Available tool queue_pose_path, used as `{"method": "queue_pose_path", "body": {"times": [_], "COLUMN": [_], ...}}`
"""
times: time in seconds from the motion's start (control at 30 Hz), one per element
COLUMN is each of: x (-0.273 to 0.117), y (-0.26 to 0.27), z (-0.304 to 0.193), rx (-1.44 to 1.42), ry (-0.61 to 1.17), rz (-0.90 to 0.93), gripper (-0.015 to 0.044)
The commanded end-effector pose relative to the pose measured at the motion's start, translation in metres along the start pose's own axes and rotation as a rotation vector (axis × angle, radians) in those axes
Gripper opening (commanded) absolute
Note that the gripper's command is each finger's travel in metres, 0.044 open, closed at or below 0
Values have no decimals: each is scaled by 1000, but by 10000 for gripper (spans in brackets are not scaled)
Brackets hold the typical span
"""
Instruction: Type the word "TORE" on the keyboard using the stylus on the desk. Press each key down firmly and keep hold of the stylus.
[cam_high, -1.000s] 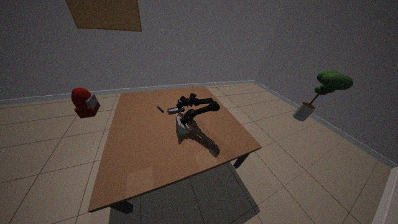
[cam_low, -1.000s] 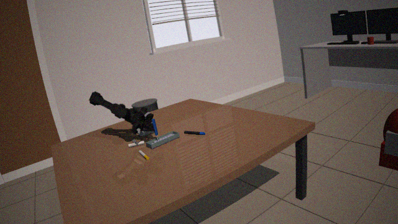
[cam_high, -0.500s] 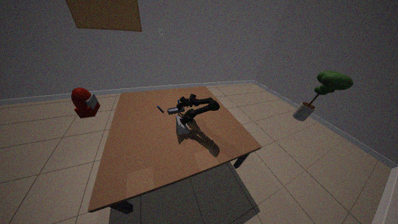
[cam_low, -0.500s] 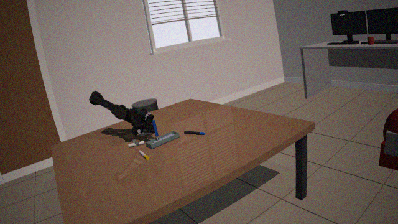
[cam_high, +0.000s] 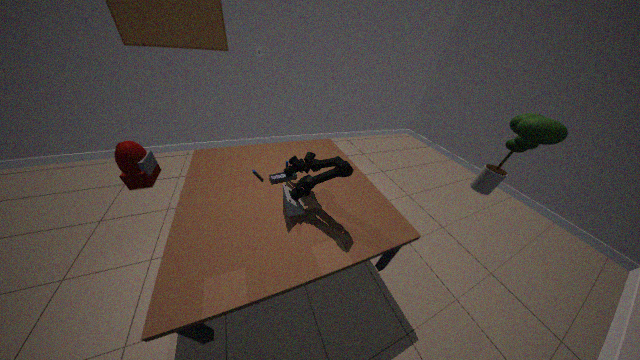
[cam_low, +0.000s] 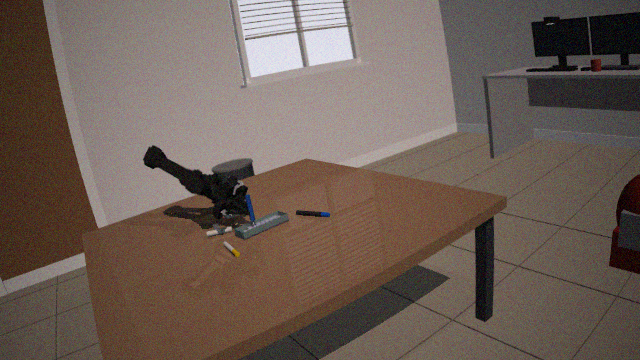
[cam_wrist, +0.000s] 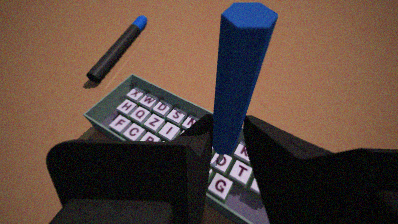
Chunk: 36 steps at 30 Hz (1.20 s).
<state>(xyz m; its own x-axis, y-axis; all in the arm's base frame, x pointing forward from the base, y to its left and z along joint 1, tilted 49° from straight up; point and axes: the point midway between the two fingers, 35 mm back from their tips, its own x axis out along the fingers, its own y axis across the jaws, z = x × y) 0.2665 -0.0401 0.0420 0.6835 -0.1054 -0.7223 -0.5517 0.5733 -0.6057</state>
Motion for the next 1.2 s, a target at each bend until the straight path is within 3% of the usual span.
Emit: {"method": "queue_pose_path", "body": {"times": [0.0,1.17], "x": [1,-16], "y": [1,2], "z": [-2,29], "rx": [-4,-9], "ry": [-1,-6], "rz": [3,7], "gripper": [81,78]}}
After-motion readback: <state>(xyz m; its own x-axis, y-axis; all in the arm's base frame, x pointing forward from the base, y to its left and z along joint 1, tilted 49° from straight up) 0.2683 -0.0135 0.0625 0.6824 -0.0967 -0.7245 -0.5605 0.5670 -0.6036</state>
